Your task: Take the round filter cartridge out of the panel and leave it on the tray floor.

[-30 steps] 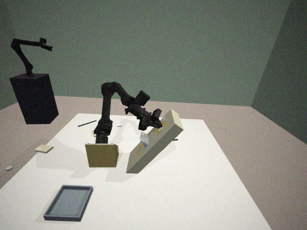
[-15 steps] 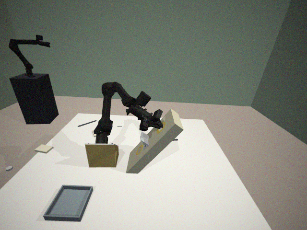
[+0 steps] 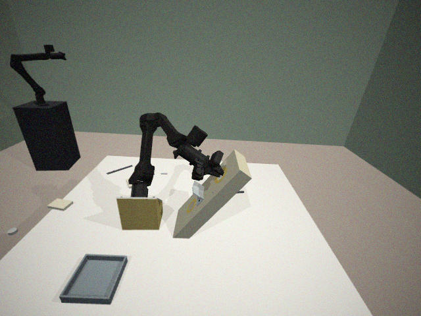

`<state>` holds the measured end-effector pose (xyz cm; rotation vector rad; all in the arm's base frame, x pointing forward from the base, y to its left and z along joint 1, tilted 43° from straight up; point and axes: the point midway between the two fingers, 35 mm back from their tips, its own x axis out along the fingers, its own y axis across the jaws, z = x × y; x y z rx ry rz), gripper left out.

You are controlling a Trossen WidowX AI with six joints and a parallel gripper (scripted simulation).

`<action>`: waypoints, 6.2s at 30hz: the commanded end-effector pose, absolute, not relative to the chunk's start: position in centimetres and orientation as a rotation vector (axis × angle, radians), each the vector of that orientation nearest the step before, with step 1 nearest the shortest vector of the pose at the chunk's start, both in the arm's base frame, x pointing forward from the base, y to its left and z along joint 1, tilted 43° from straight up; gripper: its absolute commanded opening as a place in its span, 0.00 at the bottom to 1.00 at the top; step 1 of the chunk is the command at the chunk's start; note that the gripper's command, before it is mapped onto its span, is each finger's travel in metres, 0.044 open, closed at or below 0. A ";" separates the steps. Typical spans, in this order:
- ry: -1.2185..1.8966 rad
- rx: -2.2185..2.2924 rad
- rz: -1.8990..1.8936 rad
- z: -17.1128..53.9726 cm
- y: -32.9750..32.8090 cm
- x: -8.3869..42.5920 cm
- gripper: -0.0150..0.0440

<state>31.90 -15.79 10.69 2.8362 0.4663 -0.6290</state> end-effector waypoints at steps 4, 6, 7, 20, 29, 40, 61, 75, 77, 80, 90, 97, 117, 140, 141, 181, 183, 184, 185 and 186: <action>0.466 2.834 -0.640 10.3 -15.6 32.4 0.42; 0.466 2.834 -0.639 10.2 -15.6 32.5 0.42; 0.466 2.834 -0.639 10.2 -15.6 32.5 0.42; 0.466 2.834 -0.639 10.1 -15.5 32.9 0.42; 0.466 2.834 -0.639 9.9 -15.4 33.1 0.42; 0.466 2.834 -0.639 9.8 -15.3 33.3 0.42; 0.450 2.863 -0.611 10.5 -15.8 32.0 0.36; 0.496 2.653 -0.555 9.8 -15.4 33.3 0.25; 0.507 2.587 -0.530 9.7 -15.3 33.5 0.25; 0.522 2.488 -0.492 9.7 -15.3 33.6 0.25; 0.557 2.154 -0.367 9.7 -15.2 33.6 0.25; 0.571 1.919 -0.283 9.7 -15.2 33.6 0.25; 0.575 1.253 -0.067 9.7 -15.3 33.6 0.25; 0.577 1.317 -0.087 9.6 -15.2 33.7 0.25; 0.577 1.317 -0.087 9.6 -15.2 33.7 0.25; 0.577 1.317 -0.087 9.6 -15.2 33.7 0.25; 0.577 1.317 -0.087 9.6 -15.2 33.7 0.25; 0.577 1.317 -0.087 9.6 -15.2 33.7 0.25; 0.577 1.317 -0.087 9.6 -15.2 33.7 0.25; 0.577 1.317 -0.087 9.6 -15.2 33.7 0.25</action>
